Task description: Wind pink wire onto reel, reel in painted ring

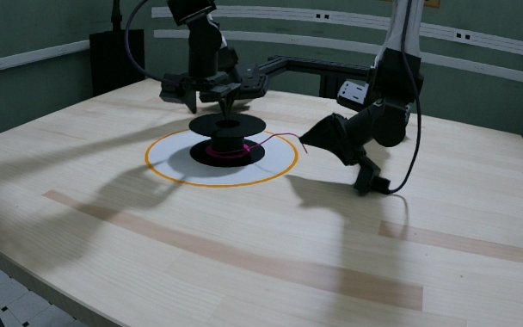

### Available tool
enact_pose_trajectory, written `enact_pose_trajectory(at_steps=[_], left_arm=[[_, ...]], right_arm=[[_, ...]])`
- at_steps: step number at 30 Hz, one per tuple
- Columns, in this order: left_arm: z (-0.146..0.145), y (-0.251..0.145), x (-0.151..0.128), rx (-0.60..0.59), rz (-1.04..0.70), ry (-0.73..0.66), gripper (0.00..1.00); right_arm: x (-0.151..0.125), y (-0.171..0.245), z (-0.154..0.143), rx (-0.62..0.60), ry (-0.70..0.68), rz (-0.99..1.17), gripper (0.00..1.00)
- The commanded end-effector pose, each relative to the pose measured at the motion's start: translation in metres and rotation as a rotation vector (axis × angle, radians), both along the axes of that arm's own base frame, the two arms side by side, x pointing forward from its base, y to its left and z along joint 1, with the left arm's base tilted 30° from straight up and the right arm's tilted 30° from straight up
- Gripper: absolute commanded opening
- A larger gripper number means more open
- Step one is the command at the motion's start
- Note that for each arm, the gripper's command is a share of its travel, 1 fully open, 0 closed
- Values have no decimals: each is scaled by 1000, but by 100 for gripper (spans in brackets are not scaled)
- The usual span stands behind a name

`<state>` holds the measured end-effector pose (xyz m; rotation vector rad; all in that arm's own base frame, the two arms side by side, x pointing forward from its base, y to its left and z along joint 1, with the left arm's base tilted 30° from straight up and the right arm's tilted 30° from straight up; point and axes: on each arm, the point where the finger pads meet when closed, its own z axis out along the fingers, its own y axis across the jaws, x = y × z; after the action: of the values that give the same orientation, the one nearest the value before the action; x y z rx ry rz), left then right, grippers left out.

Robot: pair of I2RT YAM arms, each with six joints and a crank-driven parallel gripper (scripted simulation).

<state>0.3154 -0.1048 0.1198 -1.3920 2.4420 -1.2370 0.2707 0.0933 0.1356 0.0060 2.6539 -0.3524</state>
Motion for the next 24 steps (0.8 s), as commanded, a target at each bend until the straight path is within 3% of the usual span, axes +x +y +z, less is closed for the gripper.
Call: enact_pose_trajectory(at_steps=[1, 5, 7, 10, 17, 24], left_arm=[[-54, 16, 0, 10, 70, 147, 0], [-54, 16, 1, 10, 69, 147, 0], [-54, 16, 1, 10, 69, 147, 0], [-54, 16, 1, 11, 69, 147, 0], [-54, 16, 1, 11, 69, 146, 0], [-54, 16, 1, 11, 68, 146, 0]], right_arm=[[15, -4, 18, -133, 67, 312, 85], [18, -3, 20, -230, 117, 510, 85], [18, -3, 20, -230, 117, 510, 85], [18, -2, 20, -325, 175, 722, 85], [18, -2, 17, -325, 175, 722, 85], [27, -6, -4, -325, 175, 722, 85]])
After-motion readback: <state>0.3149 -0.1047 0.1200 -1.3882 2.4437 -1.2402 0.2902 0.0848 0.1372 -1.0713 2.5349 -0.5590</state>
